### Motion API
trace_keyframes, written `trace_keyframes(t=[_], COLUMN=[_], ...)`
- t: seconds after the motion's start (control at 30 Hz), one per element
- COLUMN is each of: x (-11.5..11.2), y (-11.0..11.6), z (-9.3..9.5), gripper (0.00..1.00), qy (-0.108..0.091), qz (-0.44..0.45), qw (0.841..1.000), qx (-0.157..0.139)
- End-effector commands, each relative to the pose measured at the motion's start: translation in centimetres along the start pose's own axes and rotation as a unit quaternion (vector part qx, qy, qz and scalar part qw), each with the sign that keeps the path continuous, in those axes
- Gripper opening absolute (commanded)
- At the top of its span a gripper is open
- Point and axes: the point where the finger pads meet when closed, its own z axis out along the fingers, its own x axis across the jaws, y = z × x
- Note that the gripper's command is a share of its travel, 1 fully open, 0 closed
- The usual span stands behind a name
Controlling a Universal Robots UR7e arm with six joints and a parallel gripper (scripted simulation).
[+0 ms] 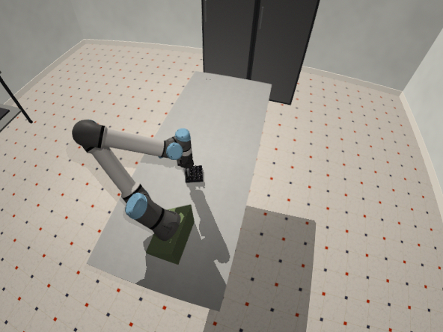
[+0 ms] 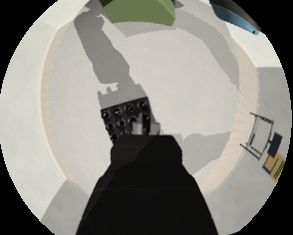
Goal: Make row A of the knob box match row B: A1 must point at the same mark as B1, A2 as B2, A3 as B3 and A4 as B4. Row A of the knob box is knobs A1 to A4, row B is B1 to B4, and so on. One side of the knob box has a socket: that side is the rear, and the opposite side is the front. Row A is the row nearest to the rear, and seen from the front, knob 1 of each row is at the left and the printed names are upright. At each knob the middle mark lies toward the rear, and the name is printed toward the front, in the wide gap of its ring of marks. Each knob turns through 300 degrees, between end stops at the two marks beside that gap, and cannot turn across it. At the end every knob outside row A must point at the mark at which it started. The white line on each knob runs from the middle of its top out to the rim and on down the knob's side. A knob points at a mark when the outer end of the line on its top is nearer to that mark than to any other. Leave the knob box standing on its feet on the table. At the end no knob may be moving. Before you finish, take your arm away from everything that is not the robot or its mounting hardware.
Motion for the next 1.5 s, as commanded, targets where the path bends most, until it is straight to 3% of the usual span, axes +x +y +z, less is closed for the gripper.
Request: trace_keyframes(t=[0.0,0.87,1.47], x=[-0.02,-0.02,-0.02], y=[0.03,0.03,0.03], z=[-0.04,-0.04,-0.04], gripper=[0.30,0.30,0.30], qy=[0.000,0.000,0.000], qz=[0.000,0.007,0.094], qw=[1.000,1.000,0.996], qx=[0.000,0.000,0.000])
